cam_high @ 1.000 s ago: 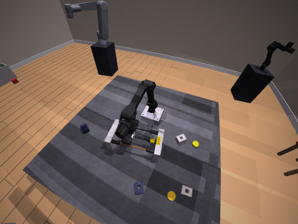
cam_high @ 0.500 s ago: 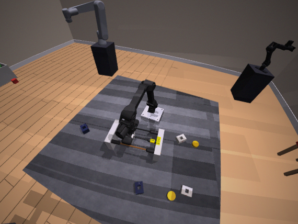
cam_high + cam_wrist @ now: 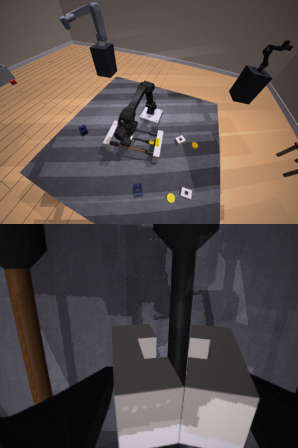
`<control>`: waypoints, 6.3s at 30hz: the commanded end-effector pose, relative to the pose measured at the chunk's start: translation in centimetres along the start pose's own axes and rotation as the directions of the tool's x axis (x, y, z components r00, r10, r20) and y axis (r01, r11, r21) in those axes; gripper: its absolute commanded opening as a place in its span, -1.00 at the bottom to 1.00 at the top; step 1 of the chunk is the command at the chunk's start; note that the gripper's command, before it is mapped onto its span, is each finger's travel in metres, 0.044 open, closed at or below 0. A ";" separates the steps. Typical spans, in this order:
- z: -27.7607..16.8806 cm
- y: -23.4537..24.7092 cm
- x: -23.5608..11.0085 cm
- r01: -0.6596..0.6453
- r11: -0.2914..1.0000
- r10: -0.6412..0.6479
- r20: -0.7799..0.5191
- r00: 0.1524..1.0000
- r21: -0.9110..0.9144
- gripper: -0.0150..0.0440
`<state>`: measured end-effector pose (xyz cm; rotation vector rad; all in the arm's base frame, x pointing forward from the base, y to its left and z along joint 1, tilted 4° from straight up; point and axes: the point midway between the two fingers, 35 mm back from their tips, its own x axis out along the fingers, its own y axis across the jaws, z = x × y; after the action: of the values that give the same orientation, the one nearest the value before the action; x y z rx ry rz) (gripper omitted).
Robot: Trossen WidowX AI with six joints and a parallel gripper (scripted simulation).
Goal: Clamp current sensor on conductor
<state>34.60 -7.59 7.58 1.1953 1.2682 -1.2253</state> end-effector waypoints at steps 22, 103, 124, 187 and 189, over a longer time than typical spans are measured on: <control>0.0 0.3 -0.3 -0.015 1.000 0.015 -0.001 1.000 -0.002 -0.49; 0.0 0.0 0.0 0.000 1.000 0.000 0.000 1.000 0.000 -0.49; 0.0 0.0 0.0 0.001 1.000 -0.001 0.000 1.000 0.000 0.22; 0.2 -1.9 1.8 0.359 0.933 -0.359 0.000 0.933 -0.003 1.00; 0.2 -1.9 1.8 0.359 0.933 -0.359 0.000 0.933 -0.003 1.00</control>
<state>33.29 -7.68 5.71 1.0021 1.5173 -1.4618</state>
